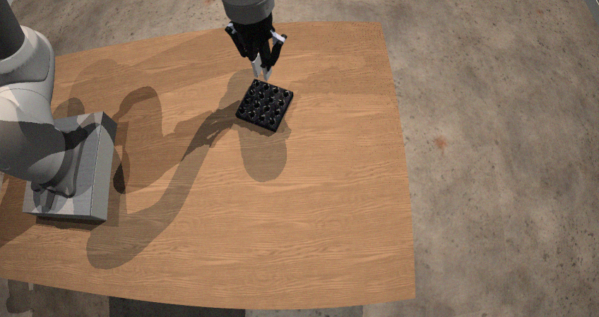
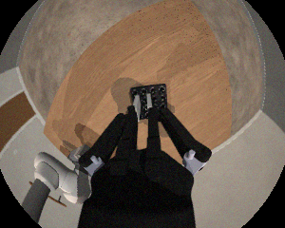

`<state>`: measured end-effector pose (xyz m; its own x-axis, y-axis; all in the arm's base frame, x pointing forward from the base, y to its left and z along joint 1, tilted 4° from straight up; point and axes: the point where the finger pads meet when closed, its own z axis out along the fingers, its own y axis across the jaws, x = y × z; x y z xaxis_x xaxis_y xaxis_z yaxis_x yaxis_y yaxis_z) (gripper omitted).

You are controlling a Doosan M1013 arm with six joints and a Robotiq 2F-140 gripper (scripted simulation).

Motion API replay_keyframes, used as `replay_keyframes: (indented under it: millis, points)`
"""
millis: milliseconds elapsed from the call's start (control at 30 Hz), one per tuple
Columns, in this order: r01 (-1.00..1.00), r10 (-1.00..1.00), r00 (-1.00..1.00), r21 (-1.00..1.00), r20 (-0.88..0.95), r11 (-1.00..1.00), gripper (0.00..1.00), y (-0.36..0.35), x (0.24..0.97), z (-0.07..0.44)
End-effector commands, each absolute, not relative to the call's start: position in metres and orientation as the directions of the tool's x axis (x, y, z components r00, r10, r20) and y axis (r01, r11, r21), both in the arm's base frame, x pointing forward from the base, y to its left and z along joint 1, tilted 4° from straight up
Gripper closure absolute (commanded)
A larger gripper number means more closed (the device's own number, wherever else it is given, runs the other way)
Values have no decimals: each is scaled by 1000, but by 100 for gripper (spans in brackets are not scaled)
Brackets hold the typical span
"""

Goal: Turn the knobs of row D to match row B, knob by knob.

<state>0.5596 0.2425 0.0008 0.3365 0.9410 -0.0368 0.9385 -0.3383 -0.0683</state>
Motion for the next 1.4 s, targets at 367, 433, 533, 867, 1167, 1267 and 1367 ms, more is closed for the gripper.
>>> replay_keyframes:
  millis: [367,433,533,867,1167,1267,1367]
  points:
    - [939,941,336,-68,-37,-338,88,243,560,1]
    - [939,941,336,-68,-37,-338,88,243,560,1]
    - [939,941,336,-68,-37,-338,88,243,560,1]
    - [939,941,336,-68,-37,-338,88,243,559,-1]
    - [939,941,336,-69,-37,-338,88,242,559,-9]
    - [939,941,336,-69,-37,-338,88,242,559,-10]
    - [939,941,336,-69,-37,-338,88,242,559,-13]
